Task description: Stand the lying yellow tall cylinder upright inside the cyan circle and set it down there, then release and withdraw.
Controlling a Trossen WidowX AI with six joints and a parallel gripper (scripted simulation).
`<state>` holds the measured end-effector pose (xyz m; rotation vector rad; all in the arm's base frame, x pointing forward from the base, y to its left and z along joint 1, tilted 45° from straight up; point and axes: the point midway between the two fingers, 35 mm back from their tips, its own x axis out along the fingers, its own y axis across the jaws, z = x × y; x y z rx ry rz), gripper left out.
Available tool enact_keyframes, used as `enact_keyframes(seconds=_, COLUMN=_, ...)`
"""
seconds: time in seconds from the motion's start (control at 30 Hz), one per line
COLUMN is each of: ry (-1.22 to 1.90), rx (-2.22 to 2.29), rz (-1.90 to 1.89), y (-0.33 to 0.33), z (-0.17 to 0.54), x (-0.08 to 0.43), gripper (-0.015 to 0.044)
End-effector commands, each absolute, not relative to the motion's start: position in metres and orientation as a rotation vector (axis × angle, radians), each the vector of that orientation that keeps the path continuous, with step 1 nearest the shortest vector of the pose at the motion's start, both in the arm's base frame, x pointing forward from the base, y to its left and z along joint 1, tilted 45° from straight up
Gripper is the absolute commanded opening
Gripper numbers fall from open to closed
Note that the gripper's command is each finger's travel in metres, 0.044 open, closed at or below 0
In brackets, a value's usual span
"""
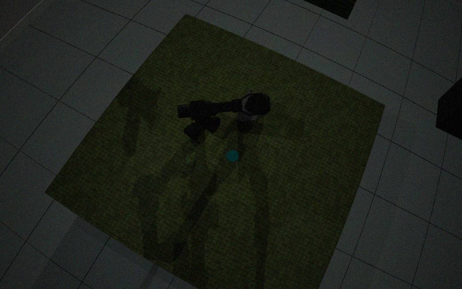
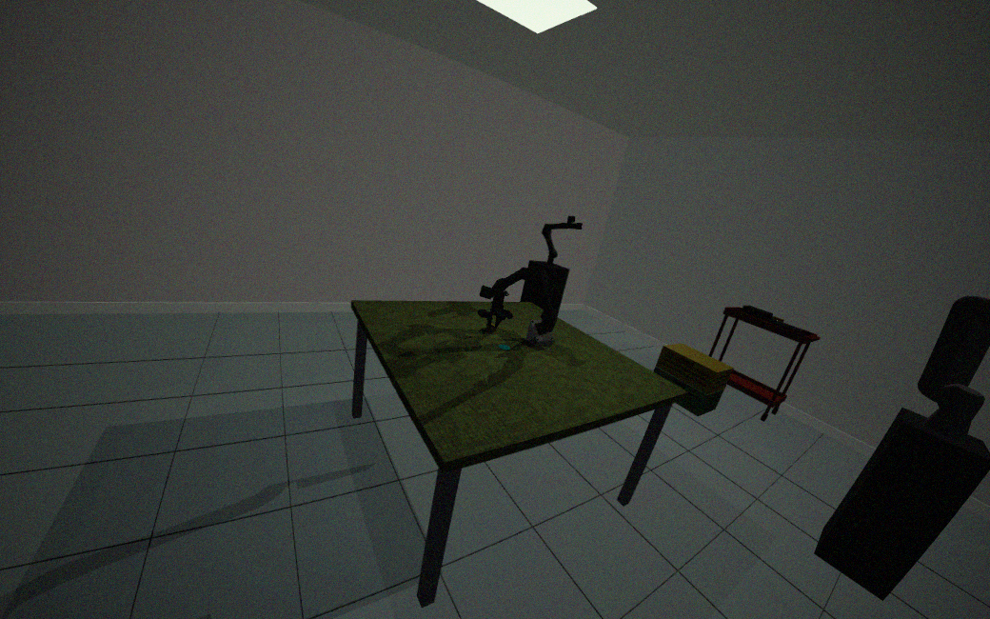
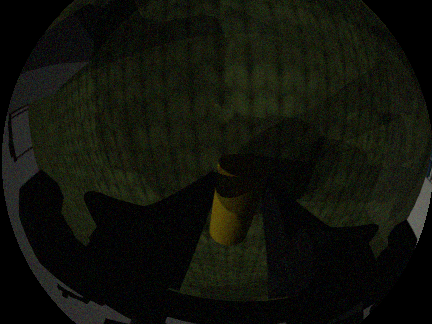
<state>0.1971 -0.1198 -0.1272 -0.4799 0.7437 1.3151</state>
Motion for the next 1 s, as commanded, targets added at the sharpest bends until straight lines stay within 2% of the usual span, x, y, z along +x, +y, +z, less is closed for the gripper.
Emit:
enact_keyframes(seconds=0.0, ry=0.743, rx=-0.473, rz=1.31, y=-0.119, z=-0.128, x=0.197, gripper=0.0105)
enact_keyframes(seconds=0.97, ry=0.749, rx=-0.476, rz=1.309, y=-0.175, z=-0.075, x=0.194, gripper=0.0105)
